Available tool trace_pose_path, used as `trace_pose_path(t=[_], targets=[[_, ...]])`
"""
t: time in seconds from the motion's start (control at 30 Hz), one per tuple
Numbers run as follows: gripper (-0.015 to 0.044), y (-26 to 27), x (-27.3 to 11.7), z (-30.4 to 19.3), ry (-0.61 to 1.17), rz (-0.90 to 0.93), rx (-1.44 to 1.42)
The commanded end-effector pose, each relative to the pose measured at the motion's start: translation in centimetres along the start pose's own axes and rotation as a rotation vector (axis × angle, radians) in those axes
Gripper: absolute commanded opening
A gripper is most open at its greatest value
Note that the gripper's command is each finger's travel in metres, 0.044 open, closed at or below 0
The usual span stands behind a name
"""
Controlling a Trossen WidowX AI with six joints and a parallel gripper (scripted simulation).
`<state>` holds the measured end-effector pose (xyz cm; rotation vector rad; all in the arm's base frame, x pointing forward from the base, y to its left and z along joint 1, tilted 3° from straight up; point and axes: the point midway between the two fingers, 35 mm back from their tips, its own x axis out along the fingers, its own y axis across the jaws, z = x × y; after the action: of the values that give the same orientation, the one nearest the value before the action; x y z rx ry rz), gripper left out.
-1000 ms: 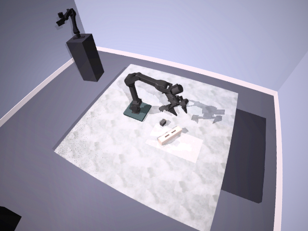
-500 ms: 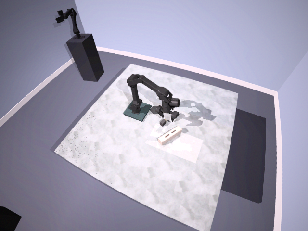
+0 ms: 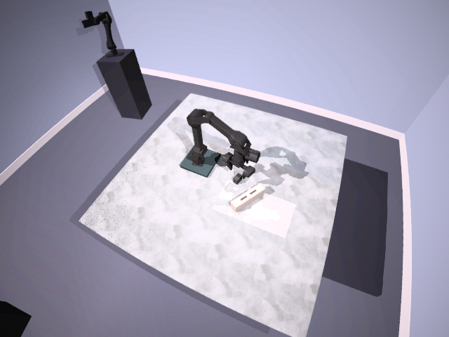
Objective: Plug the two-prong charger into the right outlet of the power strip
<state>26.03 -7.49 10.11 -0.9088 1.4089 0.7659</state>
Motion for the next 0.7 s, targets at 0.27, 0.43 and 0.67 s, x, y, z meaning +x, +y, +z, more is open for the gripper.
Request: trace_pose_path(t=[0.27, 0.43, 0.67], targets=[[0.0440, 0.0, 1.5, 0.2, -0.005, 0.007, 0.006], [0.0440, 0.0, 2.3, 0.3, -0.005, 0.007, 0.006], [0.0440, -0.1, 3.4, 0.4, -0.005, 0.007, 0.006]])
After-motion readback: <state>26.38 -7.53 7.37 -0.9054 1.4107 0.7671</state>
